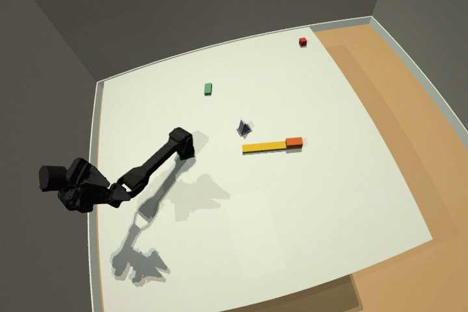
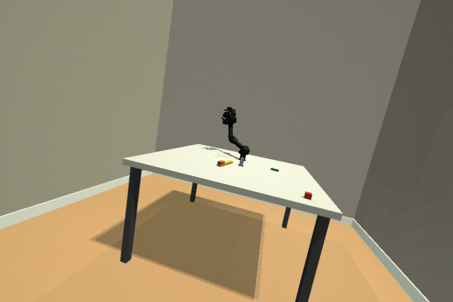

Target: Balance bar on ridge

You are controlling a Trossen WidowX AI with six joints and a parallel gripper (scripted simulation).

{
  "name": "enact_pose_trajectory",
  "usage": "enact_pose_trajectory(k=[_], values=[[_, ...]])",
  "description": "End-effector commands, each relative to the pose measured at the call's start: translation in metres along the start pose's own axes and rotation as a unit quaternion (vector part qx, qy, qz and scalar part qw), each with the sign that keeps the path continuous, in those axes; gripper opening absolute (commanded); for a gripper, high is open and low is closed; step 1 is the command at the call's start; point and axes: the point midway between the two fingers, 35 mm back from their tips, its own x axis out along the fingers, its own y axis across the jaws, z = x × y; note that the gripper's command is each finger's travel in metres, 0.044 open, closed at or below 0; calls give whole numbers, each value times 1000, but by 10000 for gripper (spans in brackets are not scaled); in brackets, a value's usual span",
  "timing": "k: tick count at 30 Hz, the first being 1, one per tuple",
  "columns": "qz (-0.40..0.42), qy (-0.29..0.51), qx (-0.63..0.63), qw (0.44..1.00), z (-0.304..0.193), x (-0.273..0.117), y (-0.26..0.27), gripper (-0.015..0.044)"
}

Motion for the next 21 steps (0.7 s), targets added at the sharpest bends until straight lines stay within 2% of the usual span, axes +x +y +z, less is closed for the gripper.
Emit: enact_pose_trajectory(k=[1,3,4,21], values=[[0,1,1,1000,-1,0,1,374],[4,8,8,1000,-7,0,6,321],[7,14,14,1000,-12,1,9,315],[-29,59,19,998,-127,18,74,315]])
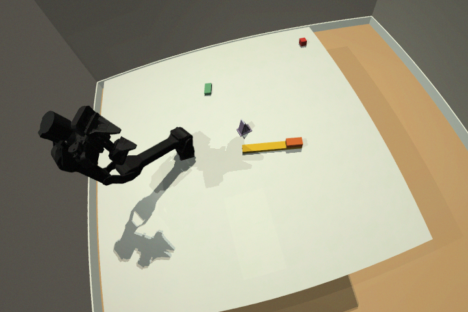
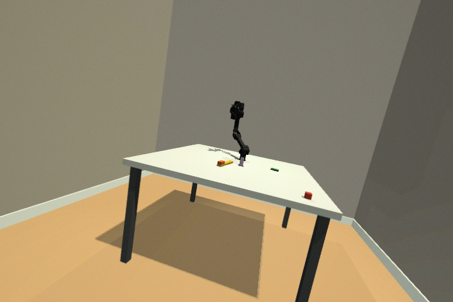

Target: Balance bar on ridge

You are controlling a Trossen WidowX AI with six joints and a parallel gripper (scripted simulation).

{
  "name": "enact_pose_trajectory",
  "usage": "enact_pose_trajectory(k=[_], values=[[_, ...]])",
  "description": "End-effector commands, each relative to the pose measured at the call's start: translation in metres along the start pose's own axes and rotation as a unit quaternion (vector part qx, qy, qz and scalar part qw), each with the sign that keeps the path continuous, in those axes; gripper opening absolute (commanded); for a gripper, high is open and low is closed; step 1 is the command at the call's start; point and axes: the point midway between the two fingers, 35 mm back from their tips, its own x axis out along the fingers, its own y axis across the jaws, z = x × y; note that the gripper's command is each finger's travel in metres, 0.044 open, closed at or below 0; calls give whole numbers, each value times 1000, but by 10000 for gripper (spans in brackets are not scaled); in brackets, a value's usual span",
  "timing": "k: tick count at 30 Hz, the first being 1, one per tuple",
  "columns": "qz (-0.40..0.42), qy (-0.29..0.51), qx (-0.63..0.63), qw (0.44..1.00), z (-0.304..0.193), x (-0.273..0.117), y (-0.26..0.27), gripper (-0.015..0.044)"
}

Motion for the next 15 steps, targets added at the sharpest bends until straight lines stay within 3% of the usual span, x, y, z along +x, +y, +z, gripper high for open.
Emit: enact_pose_trajectory(k=[1,15], values=[[-14,10,5,1000,-30,9,10,315],[-80,19,29,996,-121,49,23,315]])
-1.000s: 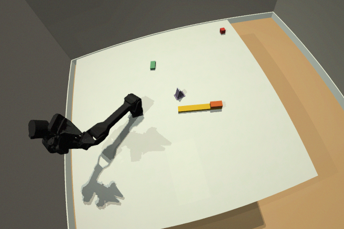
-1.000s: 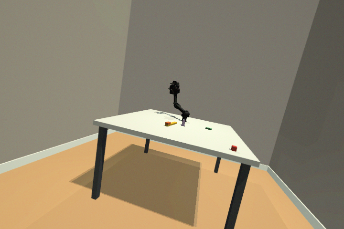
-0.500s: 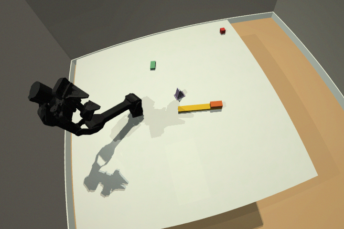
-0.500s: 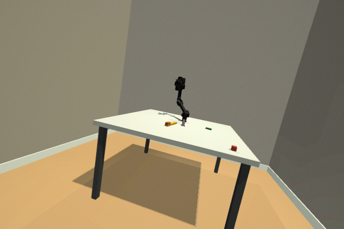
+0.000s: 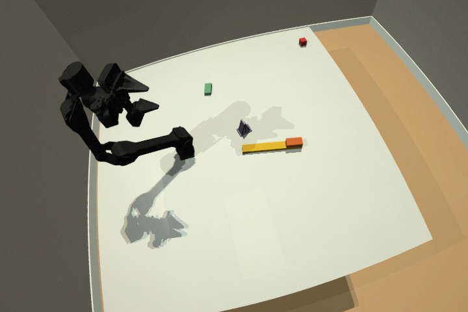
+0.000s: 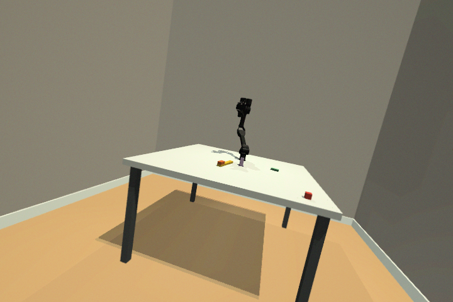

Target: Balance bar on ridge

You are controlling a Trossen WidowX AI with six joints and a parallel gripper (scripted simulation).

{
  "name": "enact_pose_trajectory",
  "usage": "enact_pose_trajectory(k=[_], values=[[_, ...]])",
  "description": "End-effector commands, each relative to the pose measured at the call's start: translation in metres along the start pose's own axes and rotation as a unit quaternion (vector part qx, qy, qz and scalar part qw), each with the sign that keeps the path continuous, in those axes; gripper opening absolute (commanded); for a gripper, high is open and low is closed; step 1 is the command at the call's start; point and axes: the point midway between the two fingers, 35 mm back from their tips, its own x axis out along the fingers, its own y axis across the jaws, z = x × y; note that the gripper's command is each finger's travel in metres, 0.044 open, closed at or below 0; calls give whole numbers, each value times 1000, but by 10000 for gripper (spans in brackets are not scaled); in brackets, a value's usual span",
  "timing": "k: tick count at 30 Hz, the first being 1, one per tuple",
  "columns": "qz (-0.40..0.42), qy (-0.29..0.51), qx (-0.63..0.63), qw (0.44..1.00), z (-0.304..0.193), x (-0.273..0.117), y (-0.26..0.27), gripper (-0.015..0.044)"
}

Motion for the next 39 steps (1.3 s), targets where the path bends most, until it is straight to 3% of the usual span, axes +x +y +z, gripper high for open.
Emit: enact_pose_trajectory(k=[1,21,39], values=[[-25,4,11,1000,-28,17,0,315],[-173,-13,59,983,-126,108,-38,315],[-315,-68,151,934,-172,190,-108,315]])
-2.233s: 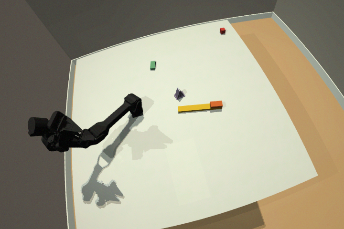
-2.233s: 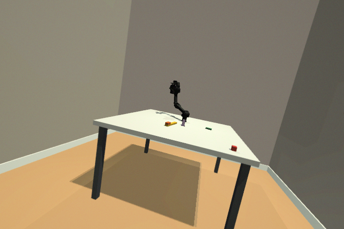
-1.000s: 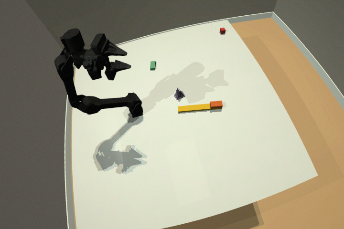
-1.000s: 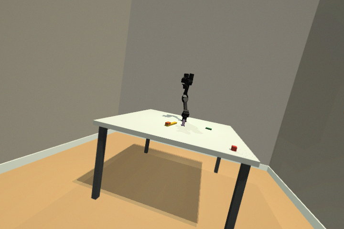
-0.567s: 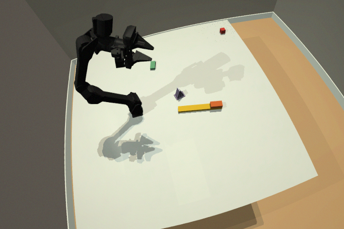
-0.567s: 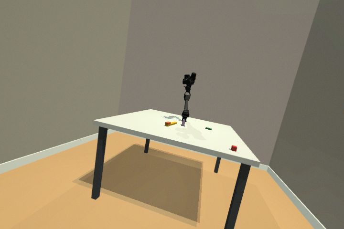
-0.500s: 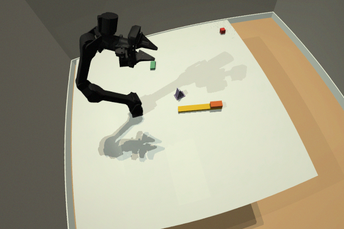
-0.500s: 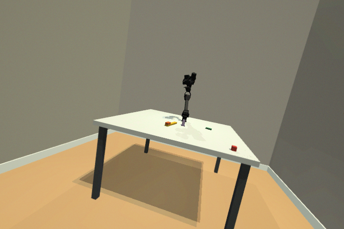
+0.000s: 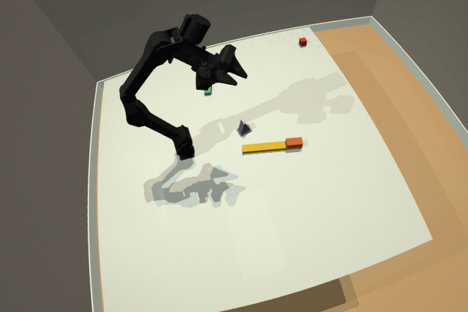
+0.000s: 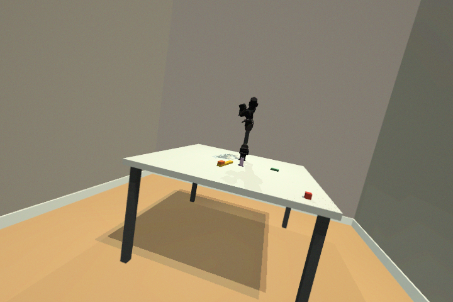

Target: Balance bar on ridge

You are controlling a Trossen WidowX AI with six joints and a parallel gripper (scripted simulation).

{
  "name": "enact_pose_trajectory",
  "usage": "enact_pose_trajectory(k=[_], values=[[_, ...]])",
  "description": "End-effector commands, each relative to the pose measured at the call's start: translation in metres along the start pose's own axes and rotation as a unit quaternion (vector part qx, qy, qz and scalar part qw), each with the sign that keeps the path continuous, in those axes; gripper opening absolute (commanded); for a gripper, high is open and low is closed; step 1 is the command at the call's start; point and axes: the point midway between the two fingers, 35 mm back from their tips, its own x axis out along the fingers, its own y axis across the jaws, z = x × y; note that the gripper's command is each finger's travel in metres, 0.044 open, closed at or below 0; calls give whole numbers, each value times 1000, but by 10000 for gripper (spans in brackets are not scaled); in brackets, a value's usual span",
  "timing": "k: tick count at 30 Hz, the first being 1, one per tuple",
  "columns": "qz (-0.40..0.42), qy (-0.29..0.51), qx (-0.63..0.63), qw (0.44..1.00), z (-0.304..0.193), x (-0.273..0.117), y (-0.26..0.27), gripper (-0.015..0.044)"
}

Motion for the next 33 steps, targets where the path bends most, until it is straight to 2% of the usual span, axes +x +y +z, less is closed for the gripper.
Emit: enact_pose_trajectory(k=[1,18,33], values=[[-37,-19,31,999,-5,28,-8,315],[-164,-110,184,963,-5,126,-49,315],[-257,-216,333,881,15,201,-97,315]])
